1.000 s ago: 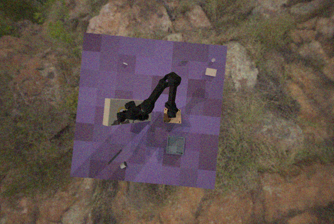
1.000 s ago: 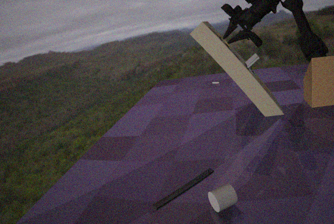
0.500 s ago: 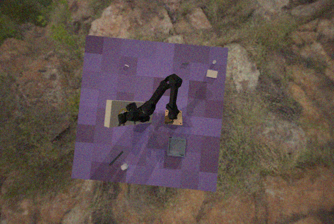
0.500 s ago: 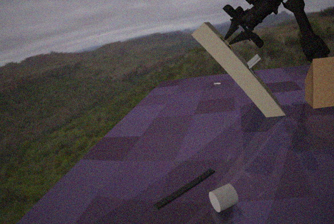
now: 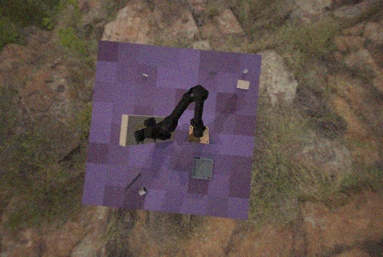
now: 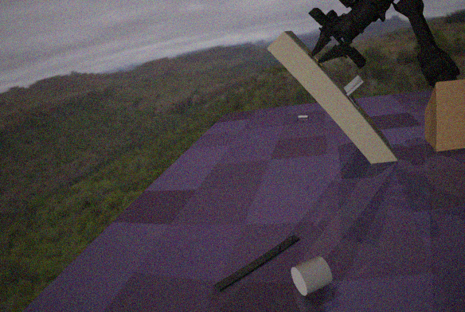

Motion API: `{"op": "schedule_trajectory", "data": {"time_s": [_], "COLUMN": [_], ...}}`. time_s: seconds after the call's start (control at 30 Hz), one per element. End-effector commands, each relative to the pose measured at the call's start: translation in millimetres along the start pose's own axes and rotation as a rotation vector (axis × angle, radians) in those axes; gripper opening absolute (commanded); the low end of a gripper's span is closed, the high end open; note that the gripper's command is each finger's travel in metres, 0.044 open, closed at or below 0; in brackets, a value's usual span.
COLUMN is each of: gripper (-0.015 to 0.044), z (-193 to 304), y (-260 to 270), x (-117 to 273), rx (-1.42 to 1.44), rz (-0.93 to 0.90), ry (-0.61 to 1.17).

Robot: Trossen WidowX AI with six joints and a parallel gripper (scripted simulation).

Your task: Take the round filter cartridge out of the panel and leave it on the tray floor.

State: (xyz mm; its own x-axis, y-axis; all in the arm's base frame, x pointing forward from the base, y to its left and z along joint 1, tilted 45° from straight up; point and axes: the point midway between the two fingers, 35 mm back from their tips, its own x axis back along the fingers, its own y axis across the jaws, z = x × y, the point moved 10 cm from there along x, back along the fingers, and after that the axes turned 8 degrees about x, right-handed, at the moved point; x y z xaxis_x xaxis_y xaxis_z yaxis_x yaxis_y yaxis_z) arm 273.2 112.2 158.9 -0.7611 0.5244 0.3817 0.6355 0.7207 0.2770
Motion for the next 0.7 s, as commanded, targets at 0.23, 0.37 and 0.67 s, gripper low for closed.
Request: {"op": "schedule_trajectory", "data": {"time_s": [0.23,0.37,0.67], "gripper": [0.0101,0.0101,0.0101], "z": [0.7,0.7,0.7], "y": [-1.1,-1.1,-1.1], "x": [-6.7,-8.0,-11.0], "rx": [0.006,0.006,0.006], "rz": [0.003,0.003,0.003], "ry": [0.003,0.003,0.003]}}
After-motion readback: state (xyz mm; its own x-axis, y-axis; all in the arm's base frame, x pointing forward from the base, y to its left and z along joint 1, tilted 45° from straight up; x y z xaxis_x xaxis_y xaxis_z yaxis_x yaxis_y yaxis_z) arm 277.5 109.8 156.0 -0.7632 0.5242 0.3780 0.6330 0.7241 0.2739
